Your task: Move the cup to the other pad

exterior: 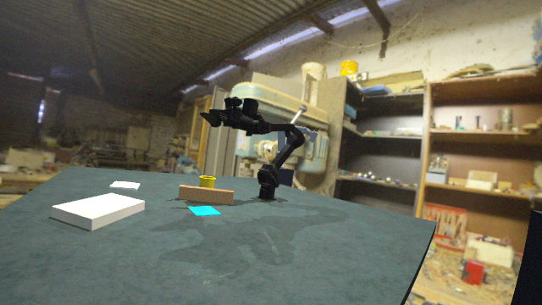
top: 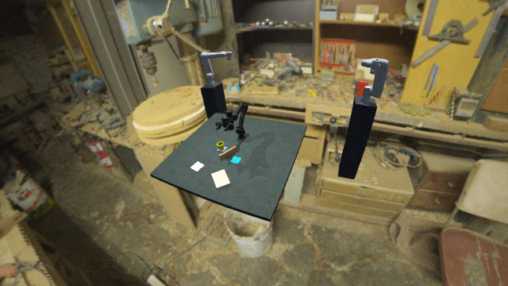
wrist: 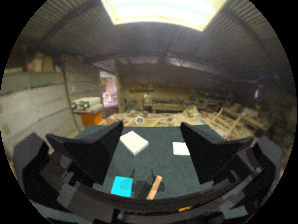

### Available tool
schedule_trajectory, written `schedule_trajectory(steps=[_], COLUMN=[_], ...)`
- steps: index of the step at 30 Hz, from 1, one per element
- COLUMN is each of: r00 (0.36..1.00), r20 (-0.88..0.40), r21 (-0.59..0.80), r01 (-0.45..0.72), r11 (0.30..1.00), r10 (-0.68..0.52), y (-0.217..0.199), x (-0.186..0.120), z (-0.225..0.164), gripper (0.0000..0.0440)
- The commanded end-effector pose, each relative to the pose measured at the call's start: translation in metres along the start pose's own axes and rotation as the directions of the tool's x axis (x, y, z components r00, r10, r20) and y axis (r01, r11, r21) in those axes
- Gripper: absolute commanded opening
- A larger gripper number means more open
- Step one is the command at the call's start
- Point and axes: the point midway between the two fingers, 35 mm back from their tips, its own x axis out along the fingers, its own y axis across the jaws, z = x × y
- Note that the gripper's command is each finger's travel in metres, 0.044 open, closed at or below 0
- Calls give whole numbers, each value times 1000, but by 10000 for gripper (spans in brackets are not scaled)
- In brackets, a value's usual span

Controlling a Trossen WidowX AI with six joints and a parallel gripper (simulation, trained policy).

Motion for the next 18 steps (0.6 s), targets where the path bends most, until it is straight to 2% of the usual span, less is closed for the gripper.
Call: schedule_trajectory(steps=[1, 12, 18], r00=[1000, 991, 975], r20=[-7, -134, -221], r21=[5, 77, 123], r01=[1, 6, 4], r11=[1000, 997, 992], r10=[-1, 4, 23], y=[0, 6, 12], x=[0, 0, 1], z=[-1, -18, -25], gripper=[374, 89, 73])
